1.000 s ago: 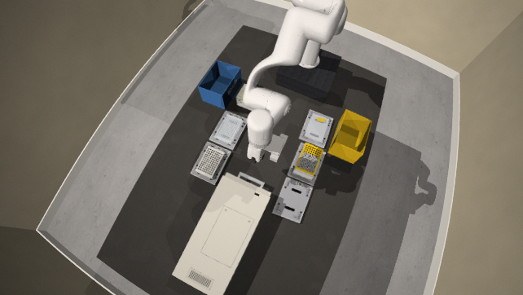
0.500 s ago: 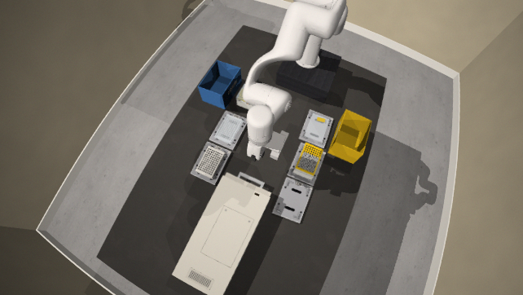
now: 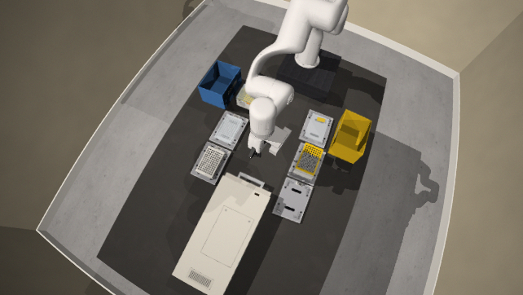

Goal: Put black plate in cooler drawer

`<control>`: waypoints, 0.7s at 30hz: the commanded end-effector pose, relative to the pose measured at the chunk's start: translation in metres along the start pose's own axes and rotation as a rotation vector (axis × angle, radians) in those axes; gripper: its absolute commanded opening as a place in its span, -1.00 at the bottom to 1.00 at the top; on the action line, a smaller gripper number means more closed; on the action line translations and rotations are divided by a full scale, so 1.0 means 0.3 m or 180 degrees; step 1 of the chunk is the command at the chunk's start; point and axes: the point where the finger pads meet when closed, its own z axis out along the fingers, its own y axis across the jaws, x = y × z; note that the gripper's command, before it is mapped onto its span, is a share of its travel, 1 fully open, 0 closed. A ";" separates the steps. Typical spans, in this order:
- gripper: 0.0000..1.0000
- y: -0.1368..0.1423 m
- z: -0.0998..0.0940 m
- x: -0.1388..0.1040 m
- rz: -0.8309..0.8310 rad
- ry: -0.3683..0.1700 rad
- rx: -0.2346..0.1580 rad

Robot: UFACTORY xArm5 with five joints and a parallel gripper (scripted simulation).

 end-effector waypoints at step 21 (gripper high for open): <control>1.00 -0.270 -0.196 -0.054 0.2148 0.0017 -0.0030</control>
